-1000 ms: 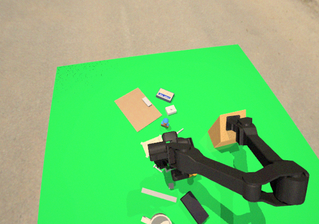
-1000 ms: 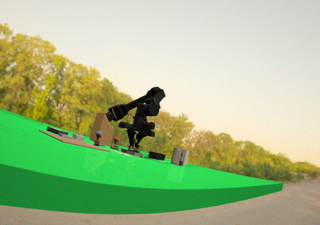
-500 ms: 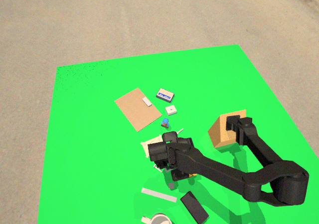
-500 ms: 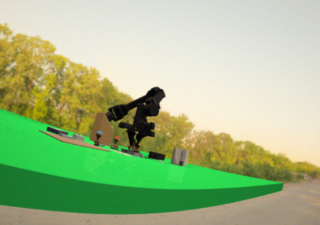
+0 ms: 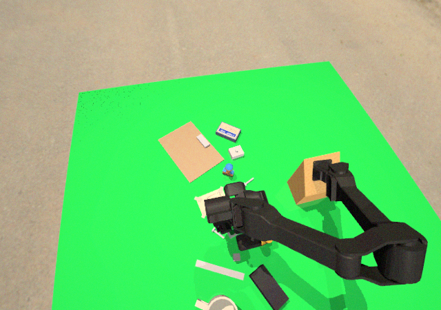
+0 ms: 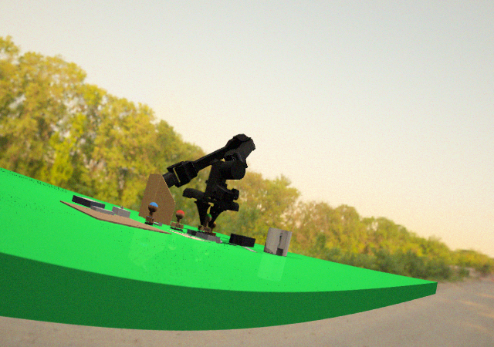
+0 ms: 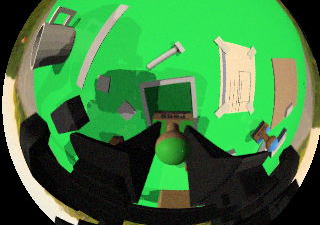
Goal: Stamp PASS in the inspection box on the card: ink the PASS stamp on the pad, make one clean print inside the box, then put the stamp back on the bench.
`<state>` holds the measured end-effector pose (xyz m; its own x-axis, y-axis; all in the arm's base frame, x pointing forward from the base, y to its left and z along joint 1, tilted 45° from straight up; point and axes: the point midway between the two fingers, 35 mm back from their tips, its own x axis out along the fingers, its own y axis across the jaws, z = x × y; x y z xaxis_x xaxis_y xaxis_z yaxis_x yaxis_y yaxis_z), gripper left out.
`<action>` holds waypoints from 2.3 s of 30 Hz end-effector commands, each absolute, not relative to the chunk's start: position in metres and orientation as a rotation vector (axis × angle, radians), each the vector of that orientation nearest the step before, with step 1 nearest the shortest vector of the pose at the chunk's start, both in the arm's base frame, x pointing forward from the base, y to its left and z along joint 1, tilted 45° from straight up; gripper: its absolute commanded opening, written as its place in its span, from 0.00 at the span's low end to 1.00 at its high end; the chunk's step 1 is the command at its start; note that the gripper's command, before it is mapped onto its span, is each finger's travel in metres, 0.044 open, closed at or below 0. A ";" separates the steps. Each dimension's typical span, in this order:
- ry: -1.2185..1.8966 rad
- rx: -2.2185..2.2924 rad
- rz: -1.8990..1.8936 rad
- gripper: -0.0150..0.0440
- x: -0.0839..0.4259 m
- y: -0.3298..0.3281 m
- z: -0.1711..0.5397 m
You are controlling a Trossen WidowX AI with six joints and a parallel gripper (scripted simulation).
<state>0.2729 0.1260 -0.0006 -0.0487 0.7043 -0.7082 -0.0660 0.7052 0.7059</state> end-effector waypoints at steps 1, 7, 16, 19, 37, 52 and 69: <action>1.502 0.548 0.685 0.25 0.272 0.129 -0.001; 1.502 0.548 0.685 0.25 0.272 0.129 -0.001; 1.502 0.548 0.685 0.25 0.272 0.129 -0.001; 1.502 0.548 0.685 0.25 0.272 0.129 -0.001; 1.502 0.547 0.685 0.25 0.273 0.124 0.003; 1.502 0.546 0.684 0.25 0.274 0.115 0.011; 1.502 0.545 0.683 0.25 0.276 0.096 0.030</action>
<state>0.2756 0.0999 0.0269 -0.0525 0.7055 -0.7067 -0.0687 0.7035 0.7074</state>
